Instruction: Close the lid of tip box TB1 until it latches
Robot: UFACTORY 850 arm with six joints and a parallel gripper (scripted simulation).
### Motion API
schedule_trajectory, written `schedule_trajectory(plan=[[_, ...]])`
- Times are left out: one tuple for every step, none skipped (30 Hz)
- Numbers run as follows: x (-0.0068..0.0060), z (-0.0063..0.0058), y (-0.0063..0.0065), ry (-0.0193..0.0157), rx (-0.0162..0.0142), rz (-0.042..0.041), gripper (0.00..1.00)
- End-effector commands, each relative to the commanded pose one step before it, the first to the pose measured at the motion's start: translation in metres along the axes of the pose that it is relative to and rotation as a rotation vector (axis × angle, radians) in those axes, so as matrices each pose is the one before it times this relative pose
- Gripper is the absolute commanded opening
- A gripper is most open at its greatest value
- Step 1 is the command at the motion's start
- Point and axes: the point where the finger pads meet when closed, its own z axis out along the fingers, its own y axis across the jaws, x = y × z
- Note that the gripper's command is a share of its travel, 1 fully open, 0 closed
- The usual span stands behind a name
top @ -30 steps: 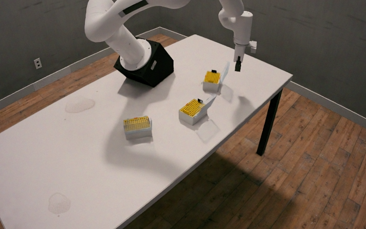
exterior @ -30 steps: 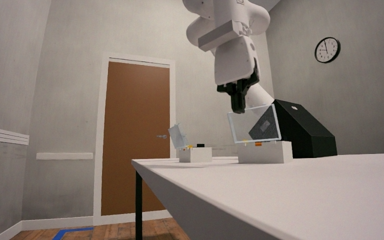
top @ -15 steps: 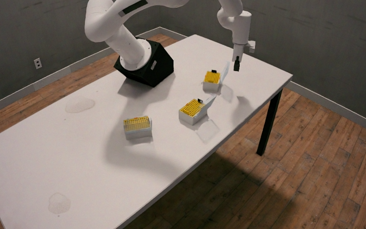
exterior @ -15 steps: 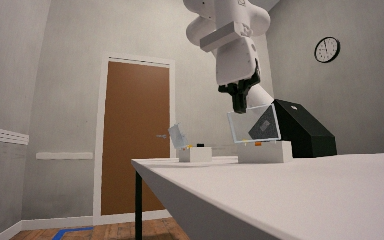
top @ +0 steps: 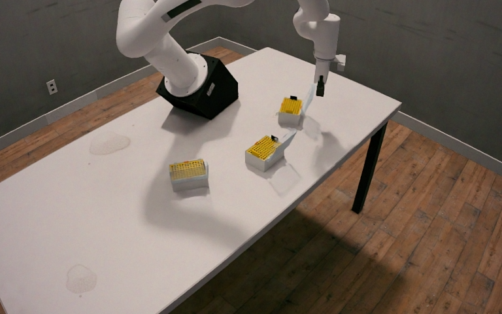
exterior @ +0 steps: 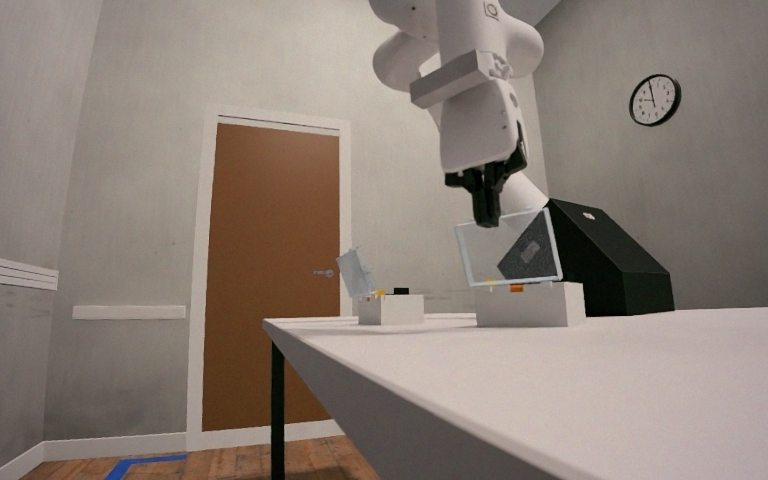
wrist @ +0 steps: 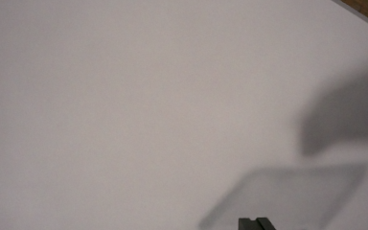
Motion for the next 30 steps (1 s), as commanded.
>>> schedule_trajectory(plan=[[-0.00457, -0.00178, -0.00015, 0.00228, 0.00069, 0.00059, 0.0], [-0.00132, -0.00018, 0.0, 0.0, 0.0, 0.0, 0.0], [-0.00132, -0.00018, 0.0, 0.0, 0.0, 0.0, 0.0], [-0.00132, -0.00018, 0.0, 0.0, 0.0, 0.0, 0.0], [-0.00132, -0.00018, 0.0, 0.0, 0.0, 0.0, 0.0], [-0.00132, -0.00018, 0.0, 0.0, 0.0, 0.0, 0.0], [-0.00132, -0.00018, 0.0, 0.0, 0.0, 0.0, 0.0], [-0.00132, -0.00018, 0.0, 0.0, 0.0, 0.0, 0.0], [-0.00132, -0.00018, 0.0, 0.0, 0.0, 0.0, 0.0], [-0.00132, -0.00018, 0.0, 0.0, 0.0, 0.0, 0.0], [-0.00132, -0.00018, 0.0, 0.0, 0.0, 0.0, 0.0], [-0.00132, -0.00018, 0.0, 0.0, 0.0, 0.0, 0.0], [0.0, 0.0, 0.0, 0.0, 0.0, 0.0, 0.0], [0.0, 0.0, 0.0, 0.0, 0.0, 0.0, 0.0], [-0.00133, -0.00018, 0.0, 0.0, 0.0, 0.0, 0.0], [-0.00132, -0.00018, 0.0, 0.0, 0.0, 0.0, 0.0], [-0.00132, -0.00018, 0.0, 0.0, 0.0, 0.0, 0.0], [-0.00132, -0.00018, 0.0, 0.0, 0.0, 0.0, 0.0], [-0.00132, -0.00018, 0.0, 0.0, 0.0, 0.0, 0.0], [-0.00132, -0.00018, 0.0, 0.0, 0.0, 0.0, 0.0], [-0.00132, -0.00018, 0.0, 0.0, 0.0, 0.0, 0.0], [-0.00132, -0.00018, 0.0, 0.0, 0.0, 0.0, 0.0], [-0.00132, -0.00018, 0.0, 0.0, 0.0, 0.0, 0.0], [-0.00132, -0.00018, 0.0, 0.0, 0.0, 0.0, 0.0], [-0.00132, -0.00018, 0.0, 0.0, 0.0, 0.0, 0.0], [-0.00132, -0.00018, 0.0, 0.0, 0.0, 0.0, 0.0], [-0.00132, -0.00018, 0.0, 0.0, 0.0, 0.0, 0.0], [-0.00132, -0.00018, 0.0, 0.0, 0.0, 0.0, 0.0], [-0.00132, -0.00018, 0.0, 0.0, 0.0, 0.0, 0.0], [0.0, 0.0, 0.0, 0.0, 0.0, 0.0, 0.0]])
